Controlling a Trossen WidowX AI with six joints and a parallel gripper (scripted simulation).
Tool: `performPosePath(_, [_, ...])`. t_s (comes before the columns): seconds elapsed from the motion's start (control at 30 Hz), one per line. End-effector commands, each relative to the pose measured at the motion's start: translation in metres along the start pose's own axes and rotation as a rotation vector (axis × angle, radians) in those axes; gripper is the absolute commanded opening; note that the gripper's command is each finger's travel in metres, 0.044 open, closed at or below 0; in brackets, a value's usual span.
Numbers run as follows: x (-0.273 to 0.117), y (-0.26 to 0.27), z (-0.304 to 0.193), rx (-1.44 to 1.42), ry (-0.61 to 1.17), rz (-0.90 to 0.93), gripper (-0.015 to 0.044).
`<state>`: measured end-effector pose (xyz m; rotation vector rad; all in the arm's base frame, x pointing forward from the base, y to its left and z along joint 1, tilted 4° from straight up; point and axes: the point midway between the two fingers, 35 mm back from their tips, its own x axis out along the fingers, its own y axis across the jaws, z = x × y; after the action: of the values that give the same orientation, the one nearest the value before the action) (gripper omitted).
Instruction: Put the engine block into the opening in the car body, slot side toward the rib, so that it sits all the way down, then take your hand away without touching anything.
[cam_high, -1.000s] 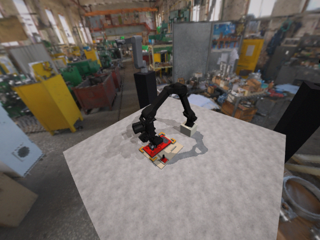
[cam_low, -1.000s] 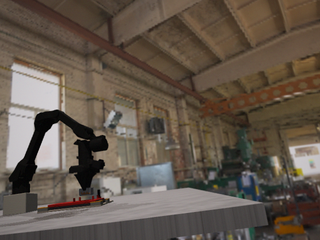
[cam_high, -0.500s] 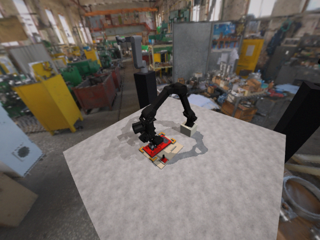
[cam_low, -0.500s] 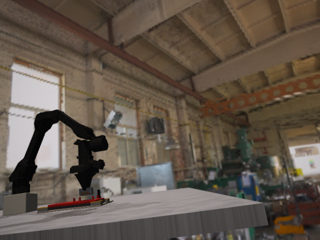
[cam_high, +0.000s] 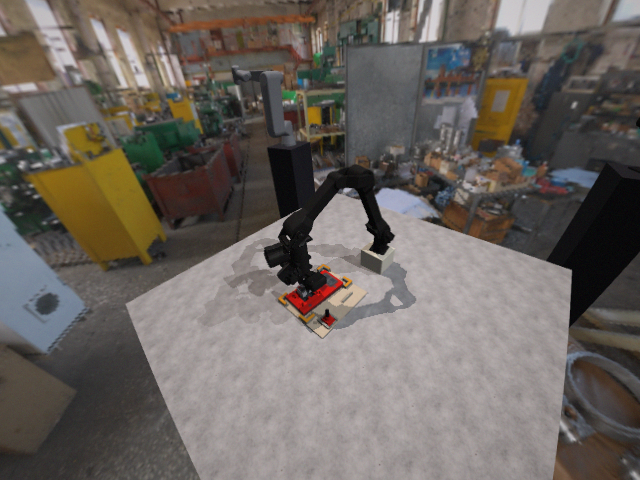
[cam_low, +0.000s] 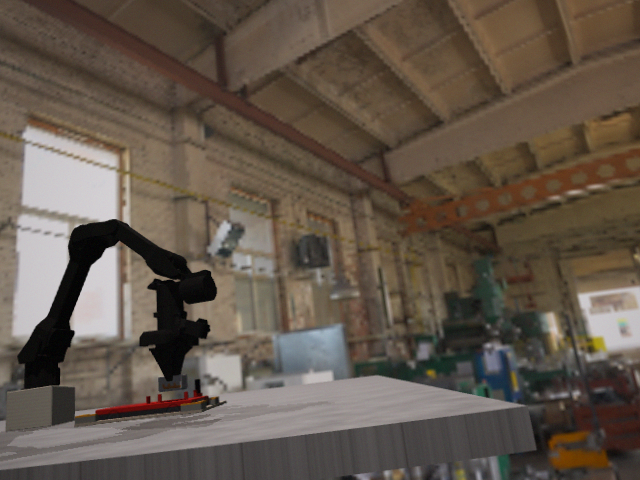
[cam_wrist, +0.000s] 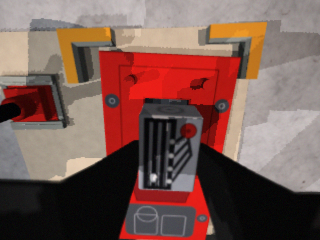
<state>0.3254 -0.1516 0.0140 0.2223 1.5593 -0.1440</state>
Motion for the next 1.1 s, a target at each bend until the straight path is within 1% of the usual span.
performPosePath(0.0, [-0.0002,-0.0005,0.0003,0.070,-0.002,-0.004,0.0160])
performPosePath(0.33, [0.0007,-0.0003,-0.0007,0.065,-0.002,-0.004,0.0160])
performPosePath(0.57, [0.0018,0.0000,-0.0015,-0.054,-0.001,-0.004,0.0160])
performPosePath(1.07, [0.0037,0.0000,-0.0016,0.020,-0.002,-0.004,0.0160])
